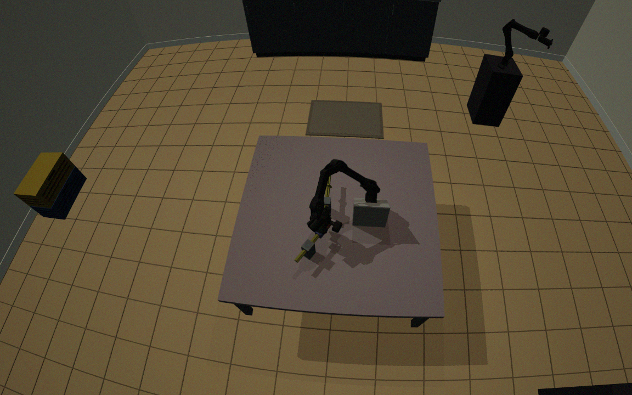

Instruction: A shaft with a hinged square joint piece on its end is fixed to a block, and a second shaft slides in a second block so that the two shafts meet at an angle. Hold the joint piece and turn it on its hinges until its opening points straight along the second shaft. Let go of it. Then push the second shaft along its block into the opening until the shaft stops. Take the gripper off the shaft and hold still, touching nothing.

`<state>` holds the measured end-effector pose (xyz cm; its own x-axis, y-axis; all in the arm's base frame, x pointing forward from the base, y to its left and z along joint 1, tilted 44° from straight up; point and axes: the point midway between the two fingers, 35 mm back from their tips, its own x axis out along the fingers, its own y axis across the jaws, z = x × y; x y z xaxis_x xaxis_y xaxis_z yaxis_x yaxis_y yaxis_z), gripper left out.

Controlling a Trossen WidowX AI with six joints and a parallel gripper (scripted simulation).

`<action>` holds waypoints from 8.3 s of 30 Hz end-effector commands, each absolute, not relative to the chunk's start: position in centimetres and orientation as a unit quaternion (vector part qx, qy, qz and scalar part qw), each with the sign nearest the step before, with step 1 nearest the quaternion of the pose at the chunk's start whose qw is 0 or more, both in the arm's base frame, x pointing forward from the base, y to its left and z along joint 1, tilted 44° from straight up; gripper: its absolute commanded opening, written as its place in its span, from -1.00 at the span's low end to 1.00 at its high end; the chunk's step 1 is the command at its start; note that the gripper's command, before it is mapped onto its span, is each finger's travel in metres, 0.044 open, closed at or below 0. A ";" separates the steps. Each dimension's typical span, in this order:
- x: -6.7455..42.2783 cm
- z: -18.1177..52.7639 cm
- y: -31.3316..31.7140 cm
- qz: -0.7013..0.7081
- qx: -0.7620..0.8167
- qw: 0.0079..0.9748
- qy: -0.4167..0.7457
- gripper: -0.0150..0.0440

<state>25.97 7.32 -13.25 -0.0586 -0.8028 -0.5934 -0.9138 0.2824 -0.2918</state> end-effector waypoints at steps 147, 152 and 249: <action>23.9 -2.8 11.5 -0.642 0.474 0.568 0.203 1.00; 24.1 -4.4 10.1 -0.641 0.474 0.568 0.203 1.00; 25.5 -12.9 6.2 -0.641 0.474 0.569 0.201 0.12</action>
